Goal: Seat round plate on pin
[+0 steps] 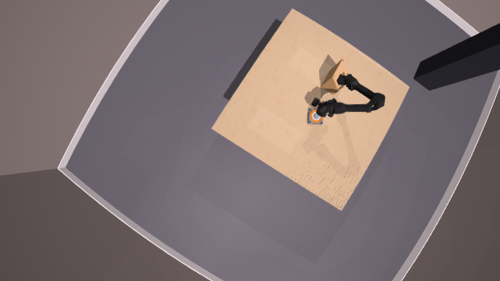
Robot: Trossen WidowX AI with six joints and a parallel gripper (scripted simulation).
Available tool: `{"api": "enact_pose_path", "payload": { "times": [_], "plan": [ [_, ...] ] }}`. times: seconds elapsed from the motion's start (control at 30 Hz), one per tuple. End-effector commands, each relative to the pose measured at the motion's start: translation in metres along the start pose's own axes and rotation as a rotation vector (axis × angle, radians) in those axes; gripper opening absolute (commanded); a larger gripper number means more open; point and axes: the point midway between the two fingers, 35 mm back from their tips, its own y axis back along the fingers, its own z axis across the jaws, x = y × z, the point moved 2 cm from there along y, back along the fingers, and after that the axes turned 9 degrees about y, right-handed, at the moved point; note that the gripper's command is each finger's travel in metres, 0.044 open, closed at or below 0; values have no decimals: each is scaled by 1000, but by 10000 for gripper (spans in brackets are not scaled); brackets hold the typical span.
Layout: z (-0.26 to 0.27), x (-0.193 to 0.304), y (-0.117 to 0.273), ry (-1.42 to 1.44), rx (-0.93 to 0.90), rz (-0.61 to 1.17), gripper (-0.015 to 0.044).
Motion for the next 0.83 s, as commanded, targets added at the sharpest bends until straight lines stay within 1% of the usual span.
{"api": "enact_pose_path", "payload": {
  "times": [0.0, 0.17, 0.23, 0.27, 0.3, 0.8],
  "plan": [
    [-2, -2, 14, 4, 9, -2, 0],
    [0, 1, 40, 4, 9, -1, 0],
    [0, 1, 44, 4, 9, -1, 0],
    [0, 1, 44, 4, 9, -1, 0],
    [-1, 0, 34, -2, 4, -6, 0],
    [-1, 0, 34, -2, 4, -6, 0]
  ]
}}
